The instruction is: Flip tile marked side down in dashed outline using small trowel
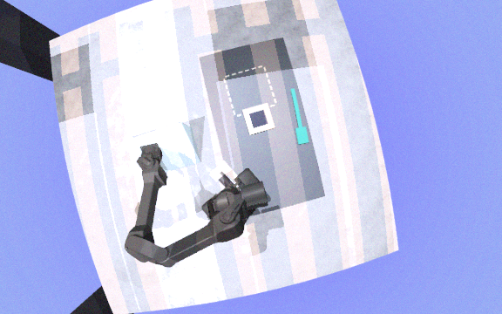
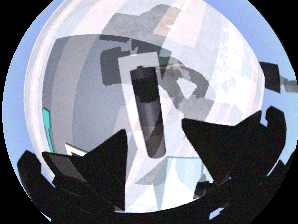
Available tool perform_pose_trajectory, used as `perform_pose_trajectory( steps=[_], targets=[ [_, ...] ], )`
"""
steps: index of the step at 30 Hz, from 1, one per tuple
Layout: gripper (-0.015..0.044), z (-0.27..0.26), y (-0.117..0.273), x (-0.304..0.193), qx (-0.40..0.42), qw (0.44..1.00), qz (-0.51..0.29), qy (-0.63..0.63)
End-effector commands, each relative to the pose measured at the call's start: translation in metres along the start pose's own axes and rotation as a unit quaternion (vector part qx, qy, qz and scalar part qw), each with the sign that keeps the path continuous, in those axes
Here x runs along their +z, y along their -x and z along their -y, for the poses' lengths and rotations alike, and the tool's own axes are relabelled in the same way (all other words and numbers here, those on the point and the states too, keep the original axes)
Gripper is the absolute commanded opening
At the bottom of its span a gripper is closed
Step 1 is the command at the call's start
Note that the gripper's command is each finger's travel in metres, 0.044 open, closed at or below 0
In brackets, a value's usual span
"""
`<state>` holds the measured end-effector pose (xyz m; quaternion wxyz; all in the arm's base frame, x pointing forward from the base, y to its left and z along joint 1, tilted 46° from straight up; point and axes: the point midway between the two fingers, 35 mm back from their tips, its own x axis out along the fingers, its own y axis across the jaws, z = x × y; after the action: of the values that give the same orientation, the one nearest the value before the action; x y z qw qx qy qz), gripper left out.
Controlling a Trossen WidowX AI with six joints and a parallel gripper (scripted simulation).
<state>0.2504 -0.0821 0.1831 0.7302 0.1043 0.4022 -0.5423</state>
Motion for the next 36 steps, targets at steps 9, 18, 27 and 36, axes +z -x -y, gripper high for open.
perform_pose_trajectory(
  steps=[9, 18, 27, 36],
  targets=[
    [0.03, 0.011, -0.002, -0.009, 0.031, 0.998, -0.061, -0.002],
    [0.03, 0.026, -0.022, -0.023, 0.127, 0.982, -0.139, -0.009],
    [0.03, 0.033, -0.031, -0.027, 0.244, 0.959, -0.146, -0.013],
    [0.03, 0.04, -0.032, -0.023, 0.355, 0.931, -0.083, -0.003]
  ],
)
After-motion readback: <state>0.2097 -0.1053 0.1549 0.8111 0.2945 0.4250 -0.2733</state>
